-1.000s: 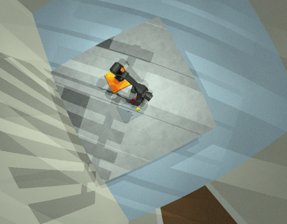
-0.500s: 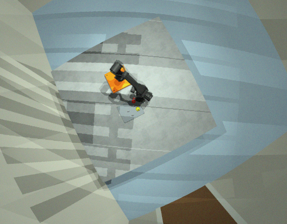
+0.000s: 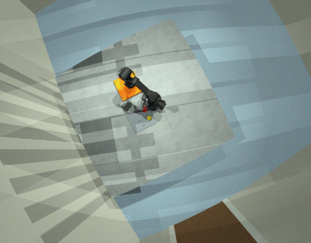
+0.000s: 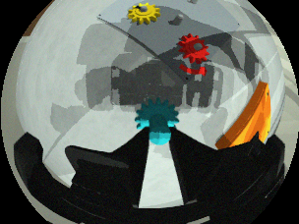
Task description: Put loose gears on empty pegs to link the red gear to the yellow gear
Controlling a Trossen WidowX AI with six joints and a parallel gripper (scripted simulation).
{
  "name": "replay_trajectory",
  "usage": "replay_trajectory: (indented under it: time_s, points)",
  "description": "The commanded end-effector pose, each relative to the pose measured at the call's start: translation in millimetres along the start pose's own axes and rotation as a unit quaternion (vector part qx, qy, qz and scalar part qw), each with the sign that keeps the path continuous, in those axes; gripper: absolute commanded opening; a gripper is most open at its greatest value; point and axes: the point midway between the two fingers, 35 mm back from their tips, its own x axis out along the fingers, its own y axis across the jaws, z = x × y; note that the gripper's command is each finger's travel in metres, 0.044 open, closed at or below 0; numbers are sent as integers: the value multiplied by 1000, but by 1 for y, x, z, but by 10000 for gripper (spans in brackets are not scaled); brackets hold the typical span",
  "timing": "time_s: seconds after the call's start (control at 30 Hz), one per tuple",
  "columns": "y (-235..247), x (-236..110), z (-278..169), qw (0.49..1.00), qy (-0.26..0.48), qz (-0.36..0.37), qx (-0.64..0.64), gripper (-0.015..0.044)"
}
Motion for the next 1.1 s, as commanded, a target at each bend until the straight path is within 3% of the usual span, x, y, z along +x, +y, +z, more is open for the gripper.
replay_trajectory:
  time_s: [0.0, 1.07]
  points:
    - [3, -11, 1, 1000, -3, 2, 1, 0]
    - [8, -81, -1, 1000, -3, 2, 1, 0]
